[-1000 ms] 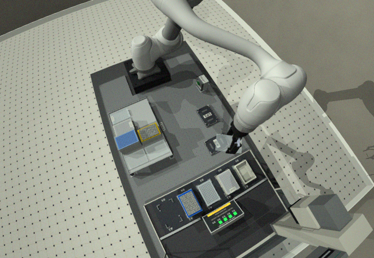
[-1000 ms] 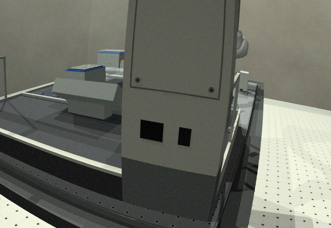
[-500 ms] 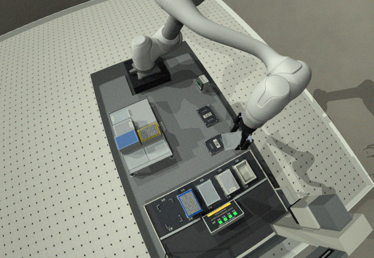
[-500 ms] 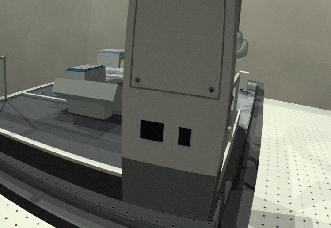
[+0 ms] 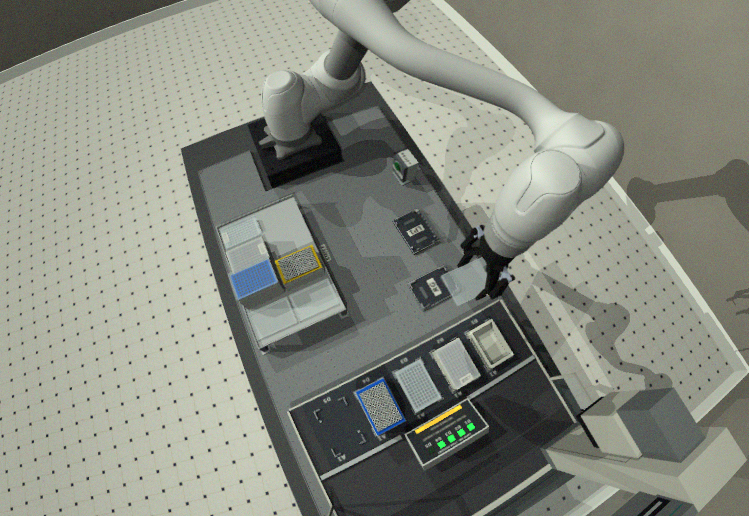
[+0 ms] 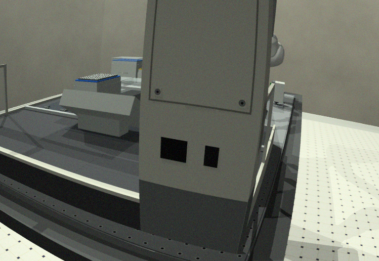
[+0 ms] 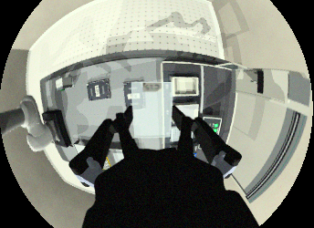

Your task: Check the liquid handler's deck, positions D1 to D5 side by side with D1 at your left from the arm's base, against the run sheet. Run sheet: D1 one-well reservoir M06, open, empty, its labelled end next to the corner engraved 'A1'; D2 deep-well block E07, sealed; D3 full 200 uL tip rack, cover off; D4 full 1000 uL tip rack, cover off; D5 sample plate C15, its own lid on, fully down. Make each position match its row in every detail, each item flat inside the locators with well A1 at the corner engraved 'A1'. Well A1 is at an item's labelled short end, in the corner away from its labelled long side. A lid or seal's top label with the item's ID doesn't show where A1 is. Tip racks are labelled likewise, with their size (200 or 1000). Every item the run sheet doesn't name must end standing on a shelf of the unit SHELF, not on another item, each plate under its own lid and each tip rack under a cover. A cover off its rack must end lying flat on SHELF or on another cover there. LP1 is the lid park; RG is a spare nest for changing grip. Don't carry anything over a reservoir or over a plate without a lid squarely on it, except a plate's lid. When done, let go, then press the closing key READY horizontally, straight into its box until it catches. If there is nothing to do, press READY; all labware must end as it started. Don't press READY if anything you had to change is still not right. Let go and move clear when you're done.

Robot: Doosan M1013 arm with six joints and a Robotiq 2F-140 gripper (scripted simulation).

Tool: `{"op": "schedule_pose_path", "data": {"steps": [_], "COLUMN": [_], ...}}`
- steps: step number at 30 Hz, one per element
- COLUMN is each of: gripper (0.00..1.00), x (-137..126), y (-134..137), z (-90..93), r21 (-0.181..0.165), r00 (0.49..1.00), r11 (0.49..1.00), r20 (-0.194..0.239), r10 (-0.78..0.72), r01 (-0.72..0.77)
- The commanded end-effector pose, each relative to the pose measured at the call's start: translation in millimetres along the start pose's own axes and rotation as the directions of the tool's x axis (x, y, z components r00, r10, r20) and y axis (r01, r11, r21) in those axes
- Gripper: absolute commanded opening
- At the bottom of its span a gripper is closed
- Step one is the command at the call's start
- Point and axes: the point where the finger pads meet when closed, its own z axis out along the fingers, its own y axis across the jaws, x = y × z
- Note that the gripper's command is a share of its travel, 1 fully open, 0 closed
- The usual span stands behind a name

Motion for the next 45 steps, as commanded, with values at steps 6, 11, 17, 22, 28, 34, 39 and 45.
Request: {"op": "schedule_pose_path", "data": {"steps": [6, 11, 17, 22, 28, 34, 39, 45], "gripper": [0.10, 0.10, 0.10, 0.10, 0.10, 0.10, 0.10, 0.10], "x": [0.1, 0.1, 5.1, 20.1, 40.3, 40.3, 40.3, 40.3], "y": [0.2, 0.2, 0.1, -0.3, -0.8, -0.8, -0.8, -0.8], "z": [-1.3, -1.3, -1.3, -1.3, -1.4, -1.4, -1.4, -1.4], "r21": [-0.002, -0.002, -0.002, -0.002, -0.002, -0.002, -0.002, -0.002], "r00": [0.993, 0.977, 0.944, 0.922, 0.869, 0.804, 0.767, 0.684], "r11": [0.993, 0.977, 0.944, 0.922, 0.869, 0.804, 0.767, 0.684], "r20": [-0.001, -0.001, -0.001, -0.001, -0.001, 0.000, 0.000, 0.000], "r10": [-0.117, -0.216, -0.331, -0.387, -0.494, -0.595, -0.642, -0.729], "r01": [0.117, 0.216, 0.331, 0.387, 0.494, 0.595, 0.642, 0.729]}}
